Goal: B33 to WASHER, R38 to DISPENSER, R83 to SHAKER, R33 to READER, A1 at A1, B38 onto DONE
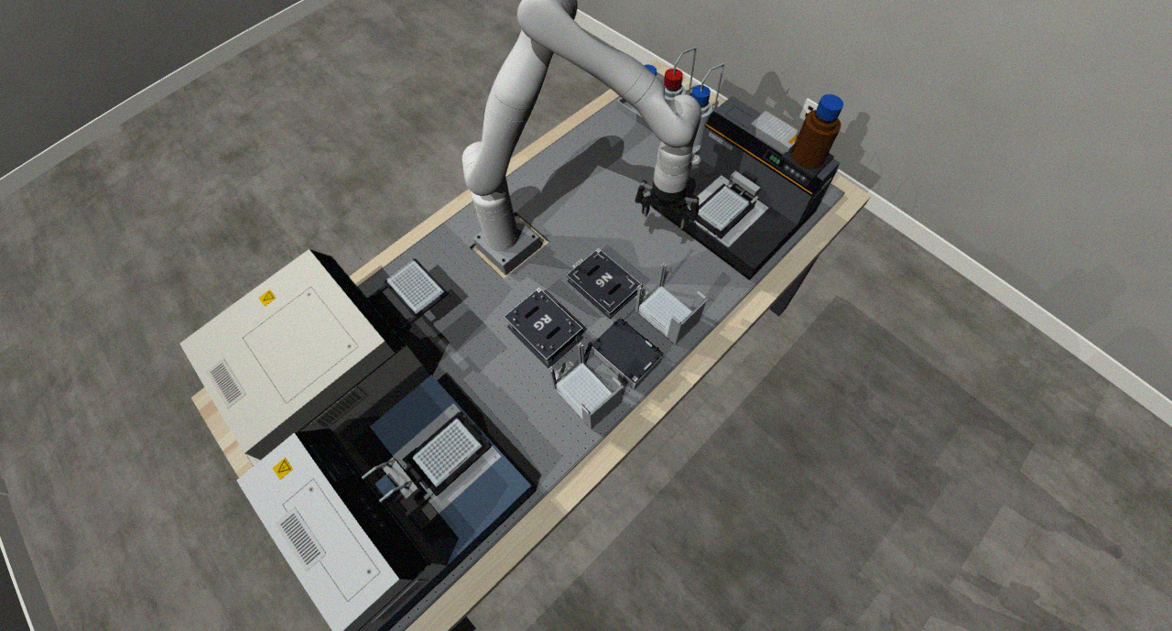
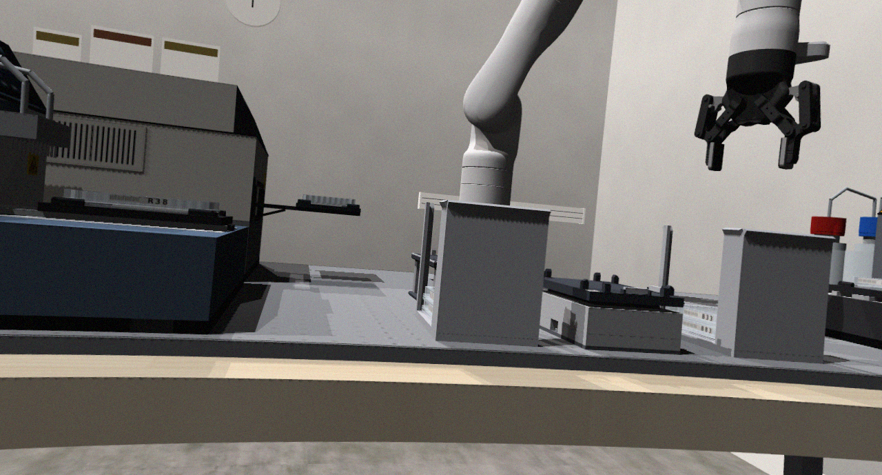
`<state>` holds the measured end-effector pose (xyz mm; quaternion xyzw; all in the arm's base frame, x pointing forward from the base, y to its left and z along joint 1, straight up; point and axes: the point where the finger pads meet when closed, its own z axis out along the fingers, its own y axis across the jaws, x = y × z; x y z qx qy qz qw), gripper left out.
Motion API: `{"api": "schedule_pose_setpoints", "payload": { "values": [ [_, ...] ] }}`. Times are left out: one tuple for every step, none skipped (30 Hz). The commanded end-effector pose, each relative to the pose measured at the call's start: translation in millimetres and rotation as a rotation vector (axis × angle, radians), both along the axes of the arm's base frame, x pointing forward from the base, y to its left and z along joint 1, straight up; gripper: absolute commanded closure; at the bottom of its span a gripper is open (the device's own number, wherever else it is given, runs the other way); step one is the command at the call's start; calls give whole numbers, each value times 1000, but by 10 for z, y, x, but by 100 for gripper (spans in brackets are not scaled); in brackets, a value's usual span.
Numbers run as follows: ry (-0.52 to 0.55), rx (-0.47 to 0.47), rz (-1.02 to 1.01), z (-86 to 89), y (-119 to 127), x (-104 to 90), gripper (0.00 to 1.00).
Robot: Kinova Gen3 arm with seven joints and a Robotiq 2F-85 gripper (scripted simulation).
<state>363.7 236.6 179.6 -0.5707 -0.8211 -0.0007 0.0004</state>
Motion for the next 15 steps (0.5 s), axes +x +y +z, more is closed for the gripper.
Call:
{"api": "schedule_pose_setpoints", "payload": {
  "values": [
    [-1, 1, -90, 8, 120, 53, 0],
    [-1, 1, -90, 8, 151, 65, 0],
    [-1, 1, -90, 8, 182, 77, 0],
    [-1, 1, -90, 8, 213, 89, 0],
    [-1, 1, -90, 8, 213, 89, 0],
    [-1, 1, -90, 8, 213, 89, 0],
    [-1, 1, -90, 9, 244, 101, 0],
    [-1, 1, -90, 9, 276, 113, 0],
    [-1, 1, -90, 9, 307, 125, 0],
    [-1, 1, -90, 9, 338, 137, 0],
    [-1, 1, -90, 9, 369, 149, 0],
    [-1, 1, -90, 9, 400, 161, 0],
    [-1, 1, -90, 9, 431, 173, 0],
    [-1, 1, -90, 9, 462, 185, 0],
    [-1, 1, -90, 10, 493, 197, 0]
  ]
}}
